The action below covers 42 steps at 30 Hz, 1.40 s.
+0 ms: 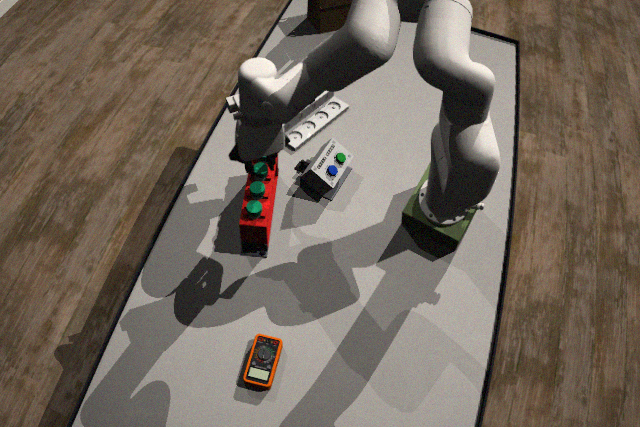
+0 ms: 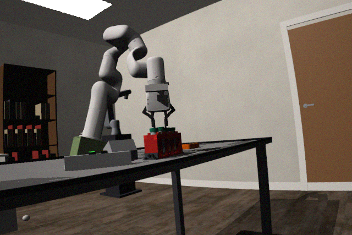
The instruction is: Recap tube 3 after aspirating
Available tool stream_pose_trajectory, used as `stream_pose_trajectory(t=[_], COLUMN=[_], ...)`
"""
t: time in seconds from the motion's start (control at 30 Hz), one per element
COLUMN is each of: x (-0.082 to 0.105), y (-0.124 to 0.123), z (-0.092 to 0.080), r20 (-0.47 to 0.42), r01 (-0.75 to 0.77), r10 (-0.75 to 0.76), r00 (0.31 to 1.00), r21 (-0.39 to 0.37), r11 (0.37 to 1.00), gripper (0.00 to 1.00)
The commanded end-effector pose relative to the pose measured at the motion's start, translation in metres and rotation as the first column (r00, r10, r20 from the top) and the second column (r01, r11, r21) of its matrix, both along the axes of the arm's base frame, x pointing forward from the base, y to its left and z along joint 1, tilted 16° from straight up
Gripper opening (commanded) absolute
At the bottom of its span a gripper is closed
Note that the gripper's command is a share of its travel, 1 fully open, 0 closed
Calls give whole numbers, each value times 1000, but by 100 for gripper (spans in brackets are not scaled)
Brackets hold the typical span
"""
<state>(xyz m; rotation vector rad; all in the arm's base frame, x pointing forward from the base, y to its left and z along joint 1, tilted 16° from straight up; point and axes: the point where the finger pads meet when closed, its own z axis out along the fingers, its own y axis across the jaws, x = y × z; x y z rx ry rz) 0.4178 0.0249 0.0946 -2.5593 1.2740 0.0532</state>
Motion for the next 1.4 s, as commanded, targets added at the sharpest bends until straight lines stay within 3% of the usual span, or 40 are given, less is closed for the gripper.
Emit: stream_pose_trajectory(t=[0.0,0.1,0.67,0.7,1.17,1.37], x=[1,2,2,2,2,2], y=[-1,0,1,1,1,1], z=[1,0,-6,-6,-6,-6], r20=[4,-23,-23,-23,-23,-78], r01=[1,95,95,95,95,284], r10=[-1,-95,-95,-95,-95,-282], r00=[1000,995,995,995,995,956], r21=[0,8,8,8,8,17], r11=[1000,995,995,995,995,959], gripper=[46,46,46,0,0,0])
